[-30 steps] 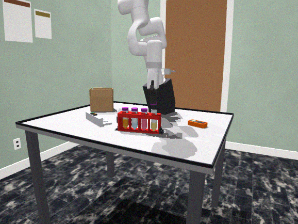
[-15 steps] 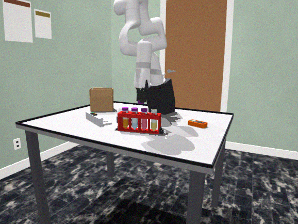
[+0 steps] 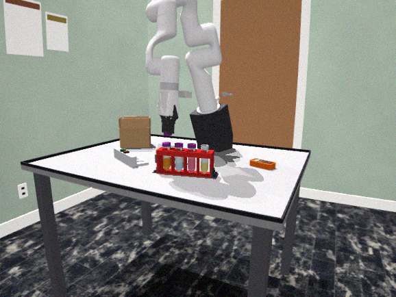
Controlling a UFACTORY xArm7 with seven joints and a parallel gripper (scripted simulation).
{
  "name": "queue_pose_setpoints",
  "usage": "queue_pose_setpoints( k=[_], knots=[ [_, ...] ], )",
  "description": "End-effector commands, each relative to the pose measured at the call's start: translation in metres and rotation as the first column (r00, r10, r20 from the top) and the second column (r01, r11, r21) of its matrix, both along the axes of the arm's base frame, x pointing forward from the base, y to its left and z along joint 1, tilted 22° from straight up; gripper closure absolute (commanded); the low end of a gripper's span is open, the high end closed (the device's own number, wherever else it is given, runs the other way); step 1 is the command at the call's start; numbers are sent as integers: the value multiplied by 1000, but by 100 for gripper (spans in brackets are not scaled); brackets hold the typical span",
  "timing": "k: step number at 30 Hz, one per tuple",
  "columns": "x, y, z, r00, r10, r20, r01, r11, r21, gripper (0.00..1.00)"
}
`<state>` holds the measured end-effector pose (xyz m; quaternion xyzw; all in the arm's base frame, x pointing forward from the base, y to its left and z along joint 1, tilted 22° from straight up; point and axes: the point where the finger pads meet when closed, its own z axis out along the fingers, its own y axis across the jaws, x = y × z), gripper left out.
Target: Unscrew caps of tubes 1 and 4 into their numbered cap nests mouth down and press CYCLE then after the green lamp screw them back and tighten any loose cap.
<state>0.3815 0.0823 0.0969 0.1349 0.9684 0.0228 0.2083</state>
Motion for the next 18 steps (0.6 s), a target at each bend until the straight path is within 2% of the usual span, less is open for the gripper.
queue_pose_setpoints(
  k=[1,15,17,18],
  knots=[
    [5,-23,4,999,15,-37,-14,1000,12,100],
    [22,-118,10,999,14,-37,-14,1000,12,100],
    [22,-118,10,999,14,-37,-14,1000,12,100],
    [24,-127,11,999,14,-37,-14,1000,12,100]
  ],
)
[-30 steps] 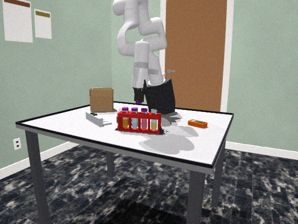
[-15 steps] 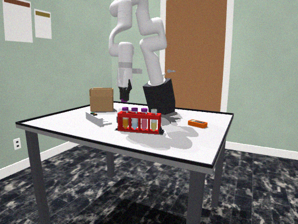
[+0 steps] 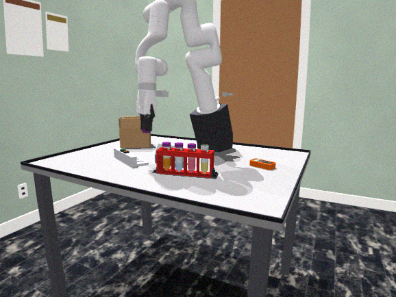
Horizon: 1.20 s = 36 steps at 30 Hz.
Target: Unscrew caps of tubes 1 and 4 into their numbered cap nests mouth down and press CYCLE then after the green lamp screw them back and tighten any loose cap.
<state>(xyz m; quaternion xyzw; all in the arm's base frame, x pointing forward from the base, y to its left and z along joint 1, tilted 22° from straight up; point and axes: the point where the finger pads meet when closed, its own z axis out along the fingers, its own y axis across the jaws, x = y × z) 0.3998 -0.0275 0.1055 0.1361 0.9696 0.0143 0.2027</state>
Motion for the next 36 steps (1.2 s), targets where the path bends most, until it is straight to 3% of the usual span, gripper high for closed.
queue_pose_setpoints(
  k=[1,3,12,16,27,36],
  knots=[
    [7,-25,3,1000,19,-23,-19,999,26,100],
    [9,-39,4,1000,19,-23,-19,999,26,100],
    [9,-39,4,1000,19,-23,-19,999,26,100],
    [13,-39,-5,1000,19,-23,-18,999,26,100],
    [34,-38,-56,1000,19,-24,-18,1000,25,100],
    [45,-38,-84,1000,19,-23,-18,1000,26,100]
  ],
)
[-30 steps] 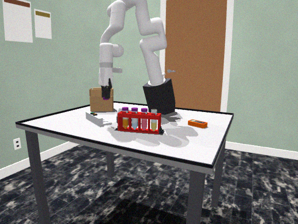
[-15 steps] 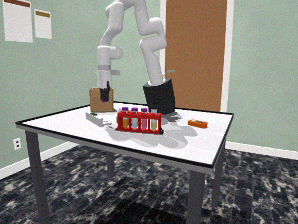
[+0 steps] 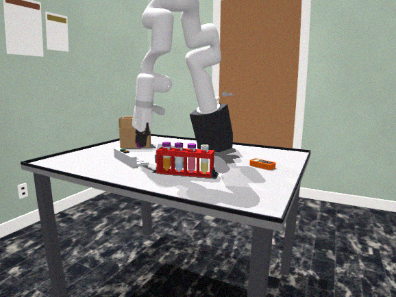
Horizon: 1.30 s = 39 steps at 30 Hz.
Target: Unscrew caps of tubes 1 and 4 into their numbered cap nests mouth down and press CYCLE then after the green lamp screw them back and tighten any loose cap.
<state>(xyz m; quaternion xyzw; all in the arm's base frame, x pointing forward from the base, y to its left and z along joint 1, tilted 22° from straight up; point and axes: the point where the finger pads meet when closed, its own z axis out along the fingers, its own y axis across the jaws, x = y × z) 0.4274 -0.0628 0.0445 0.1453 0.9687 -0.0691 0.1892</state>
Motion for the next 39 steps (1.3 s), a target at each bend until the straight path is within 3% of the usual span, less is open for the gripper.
queue_pose_setpoints(
  k=[1,7,39],
  knots=[
    [20,-2,-27,997,65,30,-70,981,179,100],
    [31,-2,-53,997,65,31,-70,981,179,100],
    [31,-2,-53,997,65,31,-70,981,179,100]
  ],
)
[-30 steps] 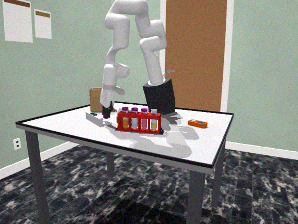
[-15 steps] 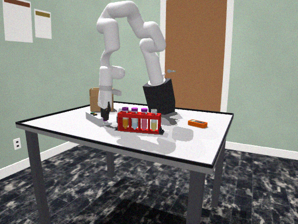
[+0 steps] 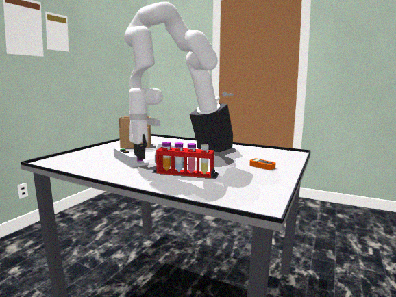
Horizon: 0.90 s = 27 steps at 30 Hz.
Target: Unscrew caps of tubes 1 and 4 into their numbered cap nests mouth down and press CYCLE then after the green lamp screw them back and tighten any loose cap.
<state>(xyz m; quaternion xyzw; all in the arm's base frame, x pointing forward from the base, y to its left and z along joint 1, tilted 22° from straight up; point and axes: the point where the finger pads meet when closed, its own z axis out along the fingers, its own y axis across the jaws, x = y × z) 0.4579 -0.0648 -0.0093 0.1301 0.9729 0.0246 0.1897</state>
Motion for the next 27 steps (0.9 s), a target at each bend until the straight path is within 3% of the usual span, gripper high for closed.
queue_pose_setpoints(
  k=[1,27],
  knots=[
    [0,-1,0,1000,2,0,-2,1000,4,100],
    [1,-1,-5,1000,2,0,-2,1000,4,100]
  ],
)
